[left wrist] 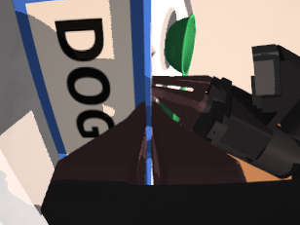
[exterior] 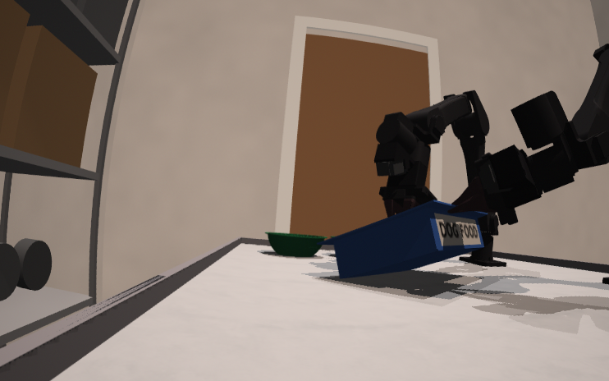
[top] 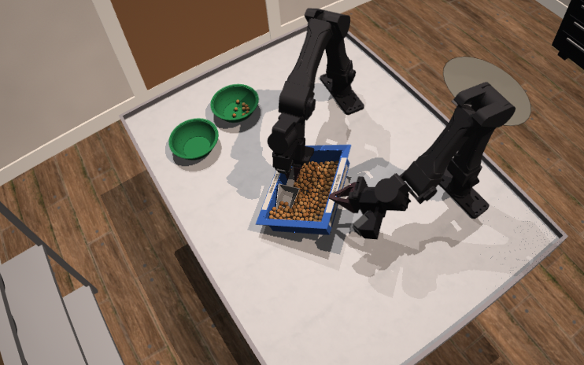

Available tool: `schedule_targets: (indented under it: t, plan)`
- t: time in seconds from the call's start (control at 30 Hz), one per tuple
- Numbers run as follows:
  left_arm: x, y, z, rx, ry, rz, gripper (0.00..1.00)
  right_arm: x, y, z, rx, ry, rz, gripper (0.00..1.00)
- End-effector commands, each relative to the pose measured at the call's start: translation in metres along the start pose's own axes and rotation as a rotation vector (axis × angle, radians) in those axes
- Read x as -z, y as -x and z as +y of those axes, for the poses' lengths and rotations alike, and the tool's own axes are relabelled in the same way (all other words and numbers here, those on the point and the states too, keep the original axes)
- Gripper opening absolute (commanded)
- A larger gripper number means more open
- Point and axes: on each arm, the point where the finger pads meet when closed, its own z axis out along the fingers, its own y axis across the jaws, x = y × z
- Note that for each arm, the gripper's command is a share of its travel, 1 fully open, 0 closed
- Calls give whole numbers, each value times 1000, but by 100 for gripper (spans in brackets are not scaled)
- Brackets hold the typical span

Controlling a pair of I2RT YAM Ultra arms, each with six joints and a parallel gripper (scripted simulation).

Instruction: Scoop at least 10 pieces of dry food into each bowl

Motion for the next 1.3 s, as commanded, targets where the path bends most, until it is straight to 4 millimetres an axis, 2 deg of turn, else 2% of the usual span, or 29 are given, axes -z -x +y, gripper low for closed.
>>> schedule_targets:
  t: [0.0,0.4,0.5,0.6,0.97,1.07,1.1,1.27]
  plan:
    - [3,6,-43,-124,-100,-5,0,18,25,-5,2,-1,-154,0]
    - [3,6,-43,-124,-100,-5,0,26,26,-4,9,0,-313,0]
    - [3,6,-43,-124,-100,-5,0,26,21,0,10,3,-281,0]
    - [3,6,-43,-124,-100,-5,0,30,28,-4,17,-2,-394,0]
    - [3,6,-43,-124,-100,-5,0,34,22,-4,10,1,-515,0]
    - [3,6,-43,-124,-100,-5,0,33,18,0,14,5,-484,0]
    - [3,6,-43,-124,-100,-5,0,35,21,-3,13,2,-541,0]
    - [3,6,-43,-124,-100,-5,0,38,19,-3,15,2,-606,0]
